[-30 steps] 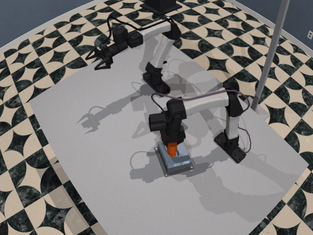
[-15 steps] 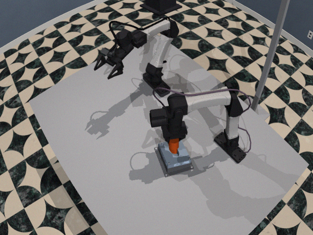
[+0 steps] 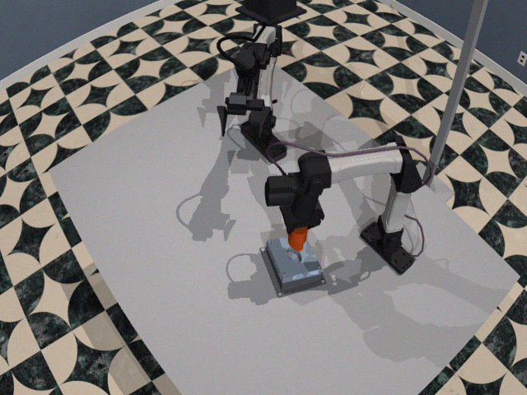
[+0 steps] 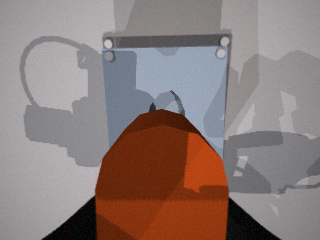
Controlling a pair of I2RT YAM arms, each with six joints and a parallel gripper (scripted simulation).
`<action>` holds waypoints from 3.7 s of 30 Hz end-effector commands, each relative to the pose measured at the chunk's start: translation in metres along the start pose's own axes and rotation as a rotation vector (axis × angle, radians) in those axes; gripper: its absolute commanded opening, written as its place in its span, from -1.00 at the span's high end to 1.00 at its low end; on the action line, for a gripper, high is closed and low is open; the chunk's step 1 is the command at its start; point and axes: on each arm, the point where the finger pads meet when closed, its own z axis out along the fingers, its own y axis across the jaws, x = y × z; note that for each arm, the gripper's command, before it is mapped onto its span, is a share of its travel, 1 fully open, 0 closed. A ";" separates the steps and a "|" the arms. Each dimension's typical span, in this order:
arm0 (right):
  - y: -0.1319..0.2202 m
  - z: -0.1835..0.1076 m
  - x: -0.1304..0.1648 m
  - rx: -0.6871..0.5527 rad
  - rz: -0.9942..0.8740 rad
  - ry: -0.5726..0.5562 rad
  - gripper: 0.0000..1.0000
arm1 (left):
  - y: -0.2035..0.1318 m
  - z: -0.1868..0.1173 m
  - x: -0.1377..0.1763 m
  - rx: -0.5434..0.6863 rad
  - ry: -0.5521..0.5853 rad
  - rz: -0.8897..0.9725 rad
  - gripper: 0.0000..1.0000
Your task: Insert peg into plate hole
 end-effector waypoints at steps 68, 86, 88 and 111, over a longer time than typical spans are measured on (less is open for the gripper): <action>0.100 -0.051 0.019 -0.273 -0.131 0.135 -1.00 | 0.003 0.048 0.000 -0.073 -0.029 -0.022 0.20; 0.100 -0.051 0.019 -0.273 -0.131 0.135 -1.00 | 0.001 0.061 0.004 -0.064 -0.034 -0.027 0.20; 0.100 -0.051 0.019 -0.273 -0.131 0.135 -1.00 | 0.000 0.063 0.004 -0.062 -0.035 -0.029 0.20; 0.100 -0.051 0.019 -0.273 -0.131 0.135 -1.00 | 0.001 0.074 0.007 -0.066 -0.037 -0.028 0.20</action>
